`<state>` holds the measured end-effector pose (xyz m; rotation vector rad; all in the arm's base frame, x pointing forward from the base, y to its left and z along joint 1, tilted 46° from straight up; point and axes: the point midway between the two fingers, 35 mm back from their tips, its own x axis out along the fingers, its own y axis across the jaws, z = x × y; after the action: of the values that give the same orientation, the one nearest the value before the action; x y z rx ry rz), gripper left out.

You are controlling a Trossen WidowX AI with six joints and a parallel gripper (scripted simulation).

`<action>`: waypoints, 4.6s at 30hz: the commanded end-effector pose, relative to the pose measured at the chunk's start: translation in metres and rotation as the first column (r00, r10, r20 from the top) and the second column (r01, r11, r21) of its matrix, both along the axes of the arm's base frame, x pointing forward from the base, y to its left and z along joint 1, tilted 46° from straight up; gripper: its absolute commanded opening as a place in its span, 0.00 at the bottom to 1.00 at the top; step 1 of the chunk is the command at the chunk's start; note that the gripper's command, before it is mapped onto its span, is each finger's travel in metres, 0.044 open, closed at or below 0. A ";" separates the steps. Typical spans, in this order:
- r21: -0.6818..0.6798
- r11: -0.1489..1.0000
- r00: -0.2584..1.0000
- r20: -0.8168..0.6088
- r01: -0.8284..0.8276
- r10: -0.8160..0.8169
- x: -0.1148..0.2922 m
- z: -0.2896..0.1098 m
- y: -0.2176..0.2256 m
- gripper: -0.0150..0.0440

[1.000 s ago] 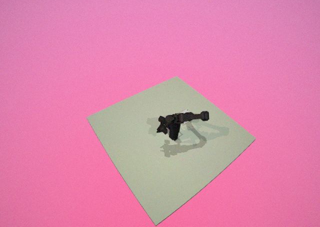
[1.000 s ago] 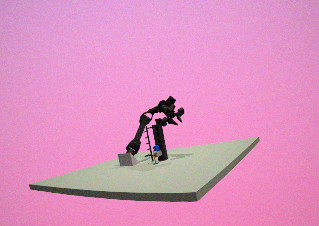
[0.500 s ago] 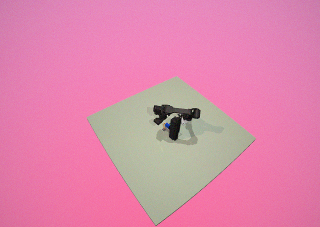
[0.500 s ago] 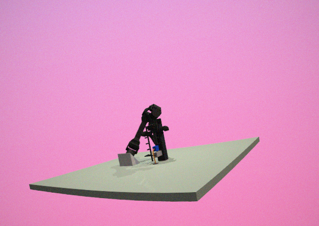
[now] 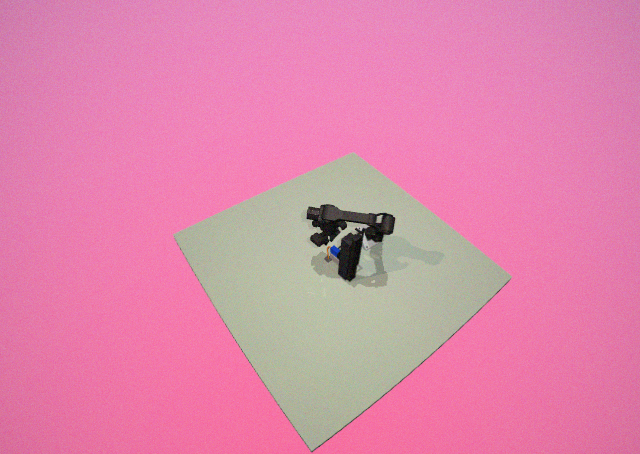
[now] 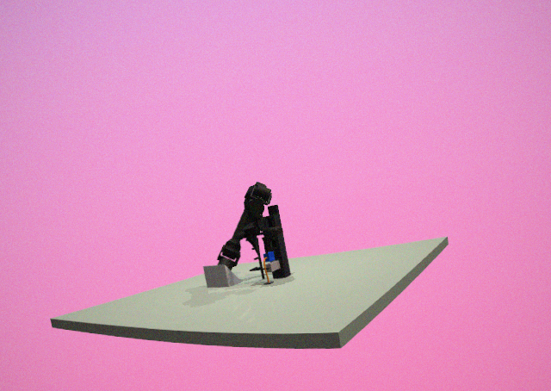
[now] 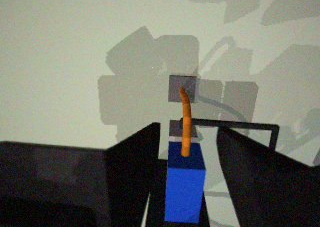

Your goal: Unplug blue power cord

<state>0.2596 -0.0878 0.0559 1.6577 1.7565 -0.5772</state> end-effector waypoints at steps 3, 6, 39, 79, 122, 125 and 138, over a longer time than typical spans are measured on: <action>0.007 1.000 1.000 -0.002 -0.002 0.002 -0.002 0.006 0.008 0.53; 0.007 1.000 1.000 -0.002 -0.002 0.002 -0.003 0.010 0.011 0.53; 0.009 1.000 1.000 -0.003 -0.002 0.002 -0.007 0.018 0.036 0.53; 0.002 1.000 1.000 0.001 -0.003 0.003 0.002 -0.005 0.005 0.25; 0.002 1.000 1.000 0.000 -0.002 0.002 0.011 -0.046 -0.051 1.00; 0.002 1.000 1.000 0.000 -0.002 0.002 0.011 -0.046 -0.051 1.00; 0.002 1.000 1.000 0.000 -0.002 0.002 0.011 -0.046 -0.051 1.00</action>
<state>0.2708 -0.1391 0.0101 1.6636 1.7545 -0.5770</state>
